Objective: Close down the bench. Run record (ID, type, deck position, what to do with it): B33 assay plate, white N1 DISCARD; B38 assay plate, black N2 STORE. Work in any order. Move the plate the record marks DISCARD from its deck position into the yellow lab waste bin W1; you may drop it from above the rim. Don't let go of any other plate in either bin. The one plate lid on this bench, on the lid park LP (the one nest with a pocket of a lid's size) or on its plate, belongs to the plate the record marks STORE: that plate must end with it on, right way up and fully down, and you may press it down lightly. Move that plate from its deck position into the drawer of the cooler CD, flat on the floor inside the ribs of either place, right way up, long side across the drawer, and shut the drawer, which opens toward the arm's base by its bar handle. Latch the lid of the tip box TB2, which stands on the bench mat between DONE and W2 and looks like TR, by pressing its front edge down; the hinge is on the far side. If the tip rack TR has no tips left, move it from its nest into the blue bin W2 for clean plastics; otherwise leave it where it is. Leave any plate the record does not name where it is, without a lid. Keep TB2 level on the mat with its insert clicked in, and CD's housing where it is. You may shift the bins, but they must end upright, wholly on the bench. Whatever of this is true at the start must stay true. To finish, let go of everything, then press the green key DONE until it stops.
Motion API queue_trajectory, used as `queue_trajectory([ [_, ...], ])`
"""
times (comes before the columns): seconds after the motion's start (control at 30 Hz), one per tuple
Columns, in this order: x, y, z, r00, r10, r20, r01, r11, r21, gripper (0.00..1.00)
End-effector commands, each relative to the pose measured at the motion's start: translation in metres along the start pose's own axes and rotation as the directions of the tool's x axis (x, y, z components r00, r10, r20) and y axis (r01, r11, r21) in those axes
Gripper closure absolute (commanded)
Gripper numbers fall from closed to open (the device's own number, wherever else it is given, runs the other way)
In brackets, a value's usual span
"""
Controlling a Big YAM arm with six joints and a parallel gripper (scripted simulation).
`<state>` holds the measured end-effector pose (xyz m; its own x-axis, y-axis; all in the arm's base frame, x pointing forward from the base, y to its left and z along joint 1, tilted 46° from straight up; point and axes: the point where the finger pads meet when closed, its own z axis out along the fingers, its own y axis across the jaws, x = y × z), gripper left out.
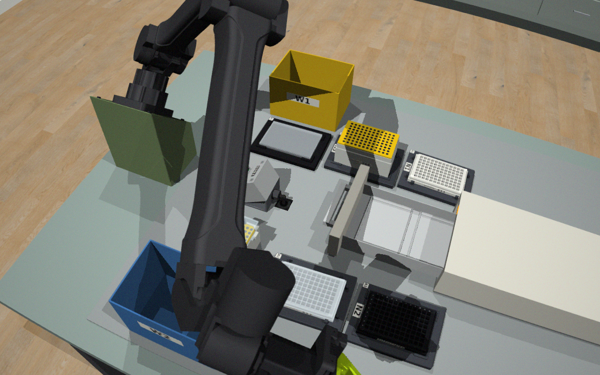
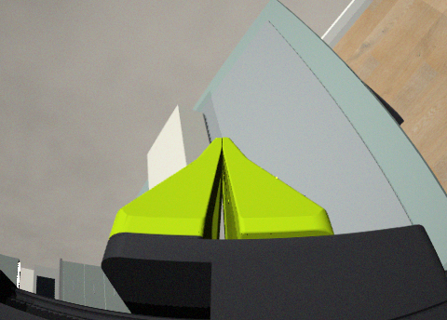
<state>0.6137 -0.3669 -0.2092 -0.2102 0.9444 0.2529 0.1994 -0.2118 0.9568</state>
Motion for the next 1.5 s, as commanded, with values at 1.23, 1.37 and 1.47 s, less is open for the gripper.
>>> queue_trajectory([
  [1.23, 0.127, 0.100, -0.008, 0.833, -0.407, -0.374, 0.540, 0.742, 0.397, 1.00],
  [1.37, 0.154, 0.106, 0.001, 0.787, -0.419, -0.453, 0.597, 0.704, 0.385, 1.00],
  [1.47, 0.165, 0.103, -0.005, 0.774, -0.410, -0.482, 0.609, 0.691, 0.390, 1.00],
])
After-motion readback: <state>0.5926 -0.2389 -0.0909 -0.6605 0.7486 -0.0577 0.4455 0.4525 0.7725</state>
